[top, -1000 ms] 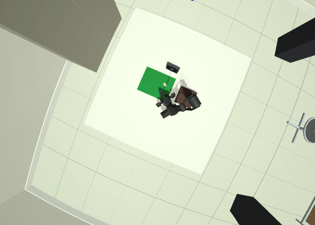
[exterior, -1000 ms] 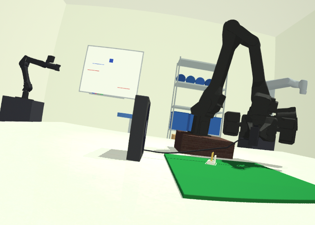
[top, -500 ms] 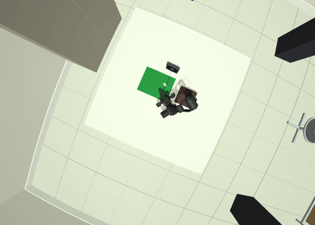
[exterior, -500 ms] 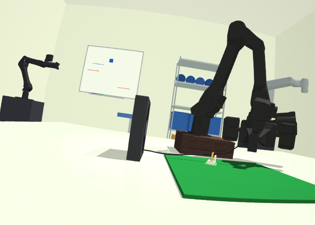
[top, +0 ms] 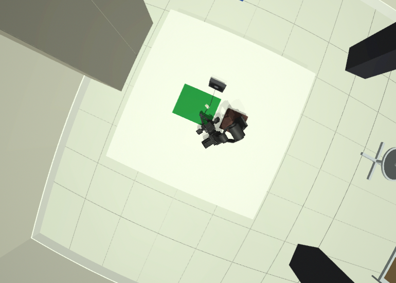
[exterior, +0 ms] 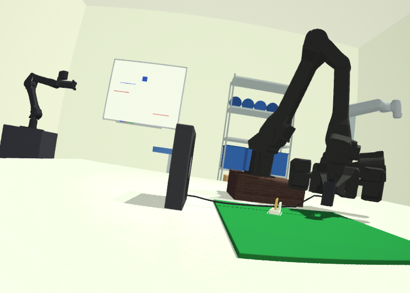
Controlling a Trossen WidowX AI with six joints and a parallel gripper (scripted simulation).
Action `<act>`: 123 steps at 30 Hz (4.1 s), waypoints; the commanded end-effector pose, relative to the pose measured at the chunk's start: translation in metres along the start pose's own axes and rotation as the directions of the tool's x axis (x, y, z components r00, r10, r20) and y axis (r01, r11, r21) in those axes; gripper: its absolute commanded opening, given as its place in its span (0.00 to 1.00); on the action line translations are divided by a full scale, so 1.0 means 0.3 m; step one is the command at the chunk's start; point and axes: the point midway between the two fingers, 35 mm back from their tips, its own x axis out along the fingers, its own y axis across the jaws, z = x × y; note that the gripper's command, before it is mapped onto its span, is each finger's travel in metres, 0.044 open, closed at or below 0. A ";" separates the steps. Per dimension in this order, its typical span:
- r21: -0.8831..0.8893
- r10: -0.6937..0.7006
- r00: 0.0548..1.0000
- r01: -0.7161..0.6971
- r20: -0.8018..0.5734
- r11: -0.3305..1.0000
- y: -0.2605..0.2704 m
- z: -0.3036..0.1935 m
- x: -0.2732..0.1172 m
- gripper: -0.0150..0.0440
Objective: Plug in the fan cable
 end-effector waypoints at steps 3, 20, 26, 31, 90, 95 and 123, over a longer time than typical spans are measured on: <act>-0.009 -0.002 1.000 0.002 0.006 1.000 -0.002 -0.019 0.005 0.25; -0.009 -0.002 1.000 0.002 0.006 1.000 -0.002 -0.068 0.015 0.25; -0.001 0.000 1.000 0.000 0.000 1.000 -0.001 -0.064 0.013 0.25; -0.001 0.000 1.000 0.000 0.000 1.000 -0.001 -0.064 0.013 0.25; -0.001 0.000 1.000 0.000 0.000 1.000 -0.001 -0.065 0.013 0.49; -0.001 0.000 1.000 0.000 0.000 1.000 -0.001 -0.065 0.013 0.49; -0.150 -0.119 0.936 0.072 -0.331 0.986 0.062 -0.079 0.108 1.00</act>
